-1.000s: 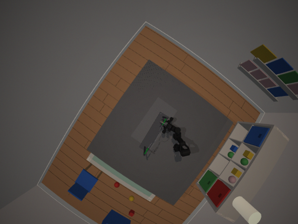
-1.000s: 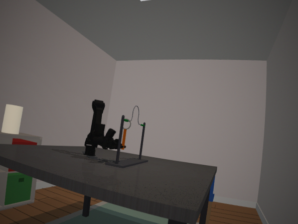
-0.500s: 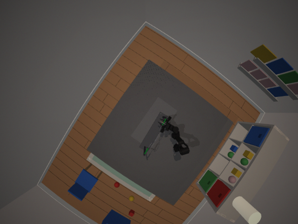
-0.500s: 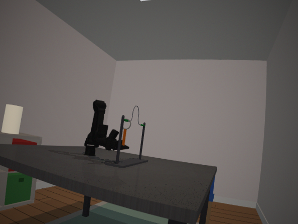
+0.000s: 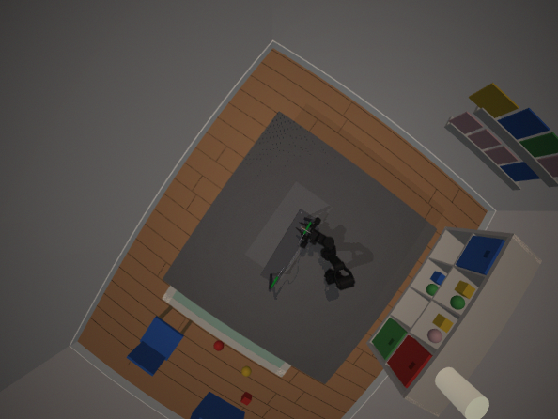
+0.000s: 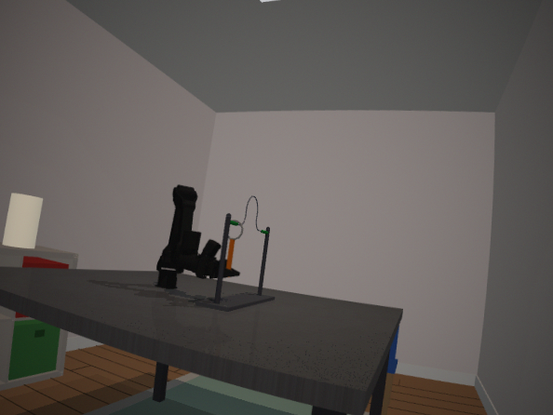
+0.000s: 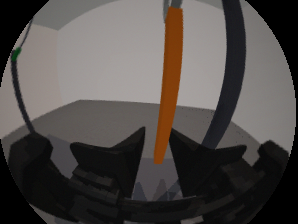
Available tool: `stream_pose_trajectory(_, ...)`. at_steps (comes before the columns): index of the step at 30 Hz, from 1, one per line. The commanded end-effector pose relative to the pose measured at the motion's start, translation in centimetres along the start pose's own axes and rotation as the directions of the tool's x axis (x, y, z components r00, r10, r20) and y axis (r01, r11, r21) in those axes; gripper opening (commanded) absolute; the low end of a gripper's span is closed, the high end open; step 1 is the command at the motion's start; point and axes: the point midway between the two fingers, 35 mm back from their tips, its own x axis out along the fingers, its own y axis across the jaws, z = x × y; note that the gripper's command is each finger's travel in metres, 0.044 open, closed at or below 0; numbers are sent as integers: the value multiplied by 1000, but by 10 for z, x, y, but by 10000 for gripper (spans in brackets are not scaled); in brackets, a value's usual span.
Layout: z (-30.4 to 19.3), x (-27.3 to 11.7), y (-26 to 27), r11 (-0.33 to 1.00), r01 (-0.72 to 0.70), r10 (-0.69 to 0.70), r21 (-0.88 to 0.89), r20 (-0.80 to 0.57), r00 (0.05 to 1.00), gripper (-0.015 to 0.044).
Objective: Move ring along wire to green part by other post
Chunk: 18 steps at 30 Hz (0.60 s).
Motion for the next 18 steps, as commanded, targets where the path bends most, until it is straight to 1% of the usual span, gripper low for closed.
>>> stream_pose_trajectory(1, 0, 0, 0, 1000, 0, 0, 0, 0, 1000, 81)
stream_pose_trajectory(10, 0, 0, 0, 1000, 0, 0, 0, 0, 1000, -150)
stream_pose_trajectory(18, 2, 0, 0, 1000, 0, 0, 0, 0, 1000, -150)
